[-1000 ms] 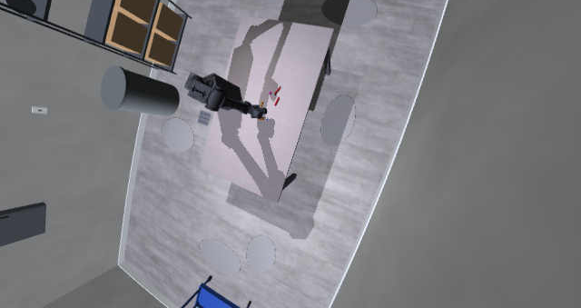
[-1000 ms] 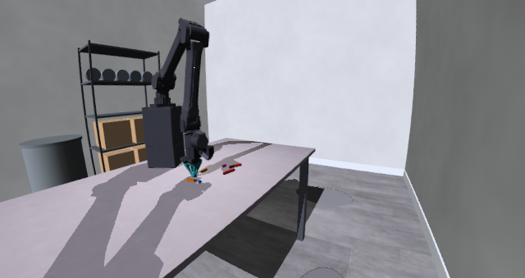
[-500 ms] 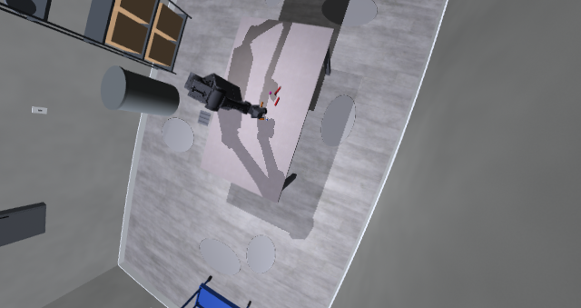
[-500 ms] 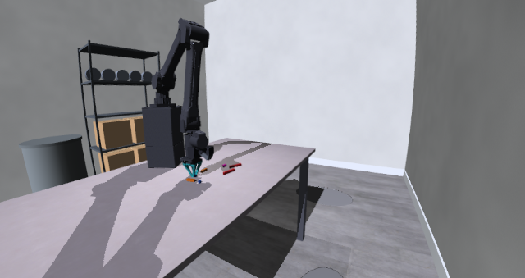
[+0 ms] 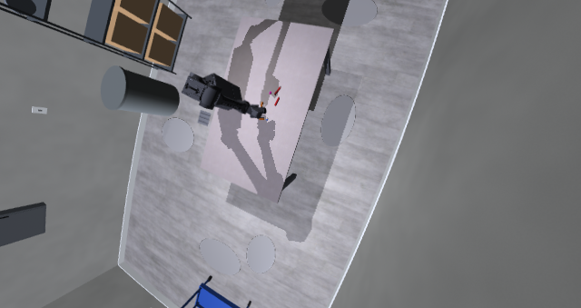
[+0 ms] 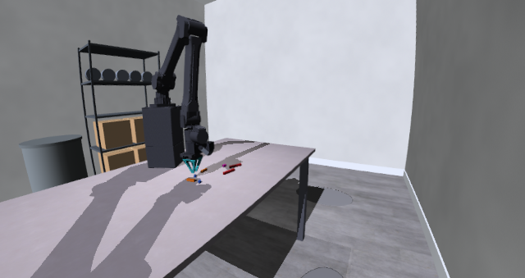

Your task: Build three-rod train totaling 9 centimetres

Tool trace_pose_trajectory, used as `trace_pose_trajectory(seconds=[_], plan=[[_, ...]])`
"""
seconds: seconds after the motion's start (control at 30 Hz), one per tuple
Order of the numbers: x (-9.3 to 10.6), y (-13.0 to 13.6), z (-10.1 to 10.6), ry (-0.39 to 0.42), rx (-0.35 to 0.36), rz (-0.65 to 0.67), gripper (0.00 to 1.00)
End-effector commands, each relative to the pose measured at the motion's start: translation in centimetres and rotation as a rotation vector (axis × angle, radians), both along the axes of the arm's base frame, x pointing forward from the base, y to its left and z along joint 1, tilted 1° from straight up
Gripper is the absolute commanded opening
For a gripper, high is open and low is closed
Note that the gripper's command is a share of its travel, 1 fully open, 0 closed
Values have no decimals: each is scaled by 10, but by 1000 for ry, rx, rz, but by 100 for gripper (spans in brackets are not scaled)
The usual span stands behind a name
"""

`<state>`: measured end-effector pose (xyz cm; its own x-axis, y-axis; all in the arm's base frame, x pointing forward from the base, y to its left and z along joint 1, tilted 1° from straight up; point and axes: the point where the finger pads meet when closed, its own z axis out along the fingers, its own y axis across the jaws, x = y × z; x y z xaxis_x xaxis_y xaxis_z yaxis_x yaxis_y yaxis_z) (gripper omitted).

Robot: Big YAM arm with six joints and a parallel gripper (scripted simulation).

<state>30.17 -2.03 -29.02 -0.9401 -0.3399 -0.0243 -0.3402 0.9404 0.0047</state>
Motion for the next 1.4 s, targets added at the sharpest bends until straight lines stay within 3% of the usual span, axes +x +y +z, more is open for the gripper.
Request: trace_pose_trajectory(seconds=[0.0,0.33,0.43,0.47,0.63,0.67,1.3,1.37], plan=[[0,2,22,-3,-1,4,23],[1,-1,69,-7,-1,4,23],[0,-1,71,-7,-1,4,23],[-12,-1,63,29,2,4,23],[0,-2,76,-7,-1,4,23],[1,-2,75,-8,-1,4,100],[1,-2,74,-7,-1,4,100],[-1,-6,64,14,1,0,100]])
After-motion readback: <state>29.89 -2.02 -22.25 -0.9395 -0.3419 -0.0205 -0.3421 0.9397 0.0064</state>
